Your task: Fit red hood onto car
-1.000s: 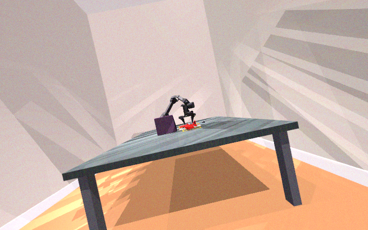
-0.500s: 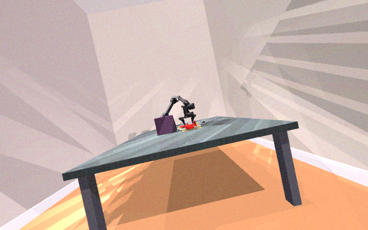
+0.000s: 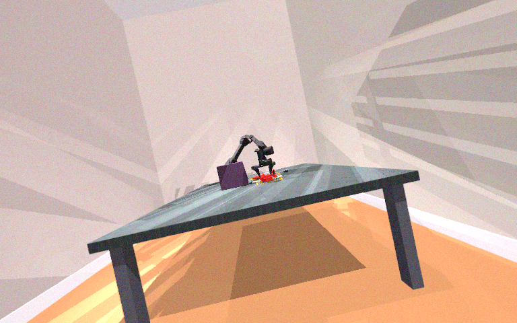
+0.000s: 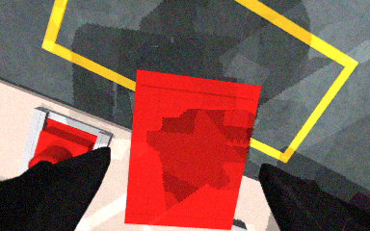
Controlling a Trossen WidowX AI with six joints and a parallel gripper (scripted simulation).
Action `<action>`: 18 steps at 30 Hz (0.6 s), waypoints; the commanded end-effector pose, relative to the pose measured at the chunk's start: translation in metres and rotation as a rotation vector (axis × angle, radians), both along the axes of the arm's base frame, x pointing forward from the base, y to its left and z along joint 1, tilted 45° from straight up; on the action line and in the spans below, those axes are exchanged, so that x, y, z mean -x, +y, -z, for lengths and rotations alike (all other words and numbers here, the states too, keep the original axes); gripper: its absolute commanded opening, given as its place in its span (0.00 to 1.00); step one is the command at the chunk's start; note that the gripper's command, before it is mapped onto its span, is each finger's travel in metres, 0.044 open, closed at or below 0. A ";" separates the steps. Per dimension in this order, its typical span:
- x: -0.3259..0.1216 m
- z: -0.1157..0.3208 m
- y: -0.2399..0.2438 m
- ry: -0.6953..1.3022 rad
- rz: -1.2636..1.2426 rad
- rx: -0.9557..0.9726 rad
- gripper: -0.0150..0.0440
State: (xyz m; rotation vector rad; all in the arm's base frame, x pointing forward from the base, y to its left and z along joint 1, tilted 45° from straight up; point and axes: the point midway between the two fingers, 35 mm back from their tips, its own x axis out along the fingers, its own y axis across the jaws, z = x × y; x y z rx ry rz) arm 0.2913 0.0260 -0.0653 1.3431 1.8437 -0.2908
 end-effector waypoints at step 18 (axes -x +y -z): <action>0.002 0.008 0.008 0.004 0.004 -0.005 1.00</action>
